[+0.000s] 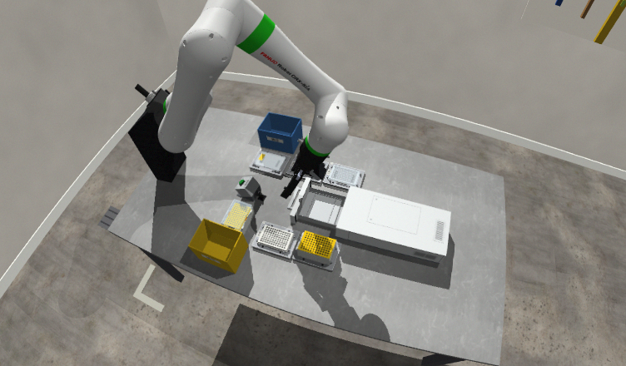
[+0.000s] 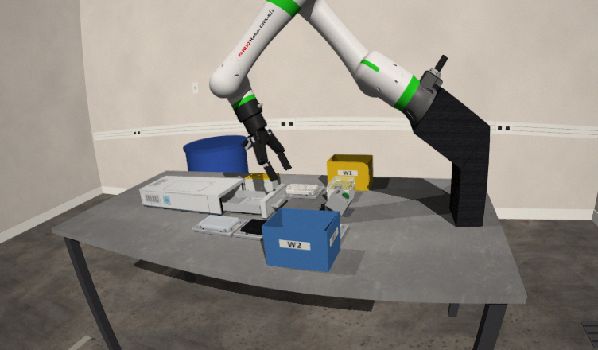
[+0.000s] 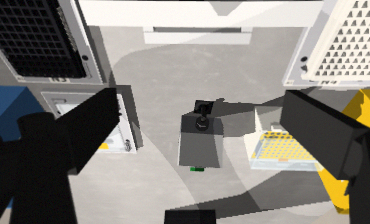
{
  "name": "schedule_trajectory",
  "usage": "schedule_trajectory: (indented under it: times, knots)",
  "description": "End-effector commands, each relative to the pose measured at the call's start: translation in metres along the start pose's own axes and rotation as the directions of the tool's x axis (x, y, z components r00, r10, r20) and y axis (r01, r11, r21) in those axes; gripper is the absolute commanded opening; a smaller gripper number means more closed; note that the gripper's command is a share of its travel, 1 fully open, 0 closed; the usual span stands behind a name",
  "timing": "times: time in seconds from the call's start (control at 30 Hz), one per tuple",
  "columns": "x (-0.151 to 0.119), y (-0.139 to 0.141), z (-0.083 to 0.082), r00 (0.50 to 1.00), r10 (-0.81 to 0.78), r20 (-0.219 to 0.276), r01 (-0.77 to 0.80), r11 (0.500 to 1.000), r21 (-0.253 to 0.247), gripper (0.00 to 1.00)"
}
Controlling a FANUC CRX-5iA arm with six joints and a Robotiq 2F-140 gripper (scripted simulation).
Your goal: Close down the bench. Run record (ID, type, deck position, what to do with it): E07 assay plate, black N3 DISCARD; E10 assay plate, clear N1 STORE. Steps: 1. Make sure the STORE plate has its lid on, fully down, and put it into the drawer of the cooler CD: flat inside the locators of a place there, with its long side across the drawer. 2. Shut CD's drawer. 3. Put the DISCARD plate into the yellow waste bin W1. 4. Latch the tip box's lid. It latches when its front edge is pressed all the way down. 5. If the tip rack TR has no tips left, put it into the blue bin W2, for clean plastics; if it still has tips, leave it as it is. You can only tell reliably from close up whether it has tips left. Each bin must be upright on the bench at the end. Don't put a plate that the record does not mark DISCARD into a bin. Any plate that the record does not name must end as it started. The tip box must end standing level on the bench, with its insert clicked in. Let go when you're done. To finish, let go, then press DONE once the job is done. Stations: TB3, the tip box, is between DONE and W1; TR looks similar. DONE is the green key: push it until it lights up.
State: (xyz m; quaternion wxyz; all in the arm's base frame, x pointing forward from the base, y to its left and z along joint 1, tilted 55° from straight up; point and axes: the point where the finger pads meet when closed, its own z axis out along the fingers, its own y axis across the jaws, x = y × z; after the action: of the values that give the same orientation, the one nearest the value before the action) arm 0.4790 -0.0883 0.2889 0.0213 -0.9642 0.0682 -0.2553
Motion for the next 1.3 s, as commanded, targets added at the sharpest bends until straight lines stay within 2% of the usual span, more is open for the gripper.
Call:
schedule_trajectory:
  times: [0.0,0.37,0.4,1.27]
  knots:
    - [-0.001,0.0,-0.004,1.0,0.0,-0.001,0.0,1.0,0.0,0.88]
    - [-0.003,0.0,-0.008,1.0,0.0,-0.001,0.0,1.0,0.0,0.88]
    - [-0.006,-0.003,-0.007,1.0,0.019,-0.001,-0.019,1.0,0.009,0.7]
    - [-0.068,-0.065,0.019,1.0,0.019,-0.001,-0.019,1.0,0.009,0.7]
